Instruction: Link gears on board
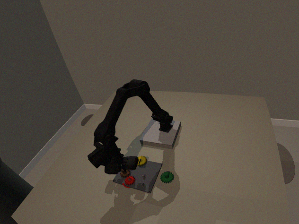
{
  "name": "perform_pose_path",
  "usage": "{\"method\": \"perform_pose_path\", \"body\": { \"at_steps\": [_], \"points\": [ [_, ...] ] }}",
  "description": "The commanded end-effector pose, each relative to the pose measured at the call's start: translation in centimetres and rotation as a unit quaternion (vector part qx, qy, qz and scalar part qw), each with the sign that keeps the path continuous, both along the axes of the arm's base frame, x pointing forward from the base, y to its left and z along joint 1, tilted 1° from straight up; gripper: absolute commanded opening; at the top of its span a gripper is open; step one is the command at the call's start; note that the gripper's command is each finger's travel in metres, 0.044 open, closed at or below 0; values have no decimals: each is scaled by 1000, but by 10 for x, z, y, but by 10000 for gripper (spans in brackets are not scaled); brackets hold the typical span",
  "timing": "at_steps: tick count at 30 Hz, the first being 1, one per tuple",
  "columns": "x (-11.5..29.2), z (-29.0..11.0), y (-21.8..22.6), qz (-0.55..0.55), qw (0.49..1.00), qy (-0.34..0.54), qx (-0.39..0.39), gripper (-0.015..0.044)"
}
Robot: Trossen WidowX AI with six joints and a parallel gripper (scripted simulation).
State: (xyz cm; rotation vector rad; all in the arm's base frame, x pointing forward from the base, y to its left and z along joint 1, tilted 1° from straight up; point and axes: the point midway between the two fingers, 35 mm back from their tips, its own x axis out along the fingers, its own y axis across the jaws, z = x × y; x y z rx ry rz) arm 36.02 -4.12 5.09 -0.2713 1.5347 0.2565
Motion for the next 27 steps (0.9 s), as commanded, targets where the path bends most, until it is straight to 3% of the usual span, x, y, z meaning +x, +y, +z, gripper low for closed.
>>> {"method": "perform_pose_path", "body": {
  "at_steps": [1, 10, 20, 25, 27],
  "points": [
    [0, 0, 0, 45, 999, -1, -2, 0],
    [0, -3, -1, 123, 992, 0, -3, 0],
    [1, -6, 0, 79, 997, -1, -2, 0],
    [1, -4, 0, 56, 998, -1, -2, 131],
    [0, -3, 0, 41, 999, -1, -2, 140]
  ]
}}
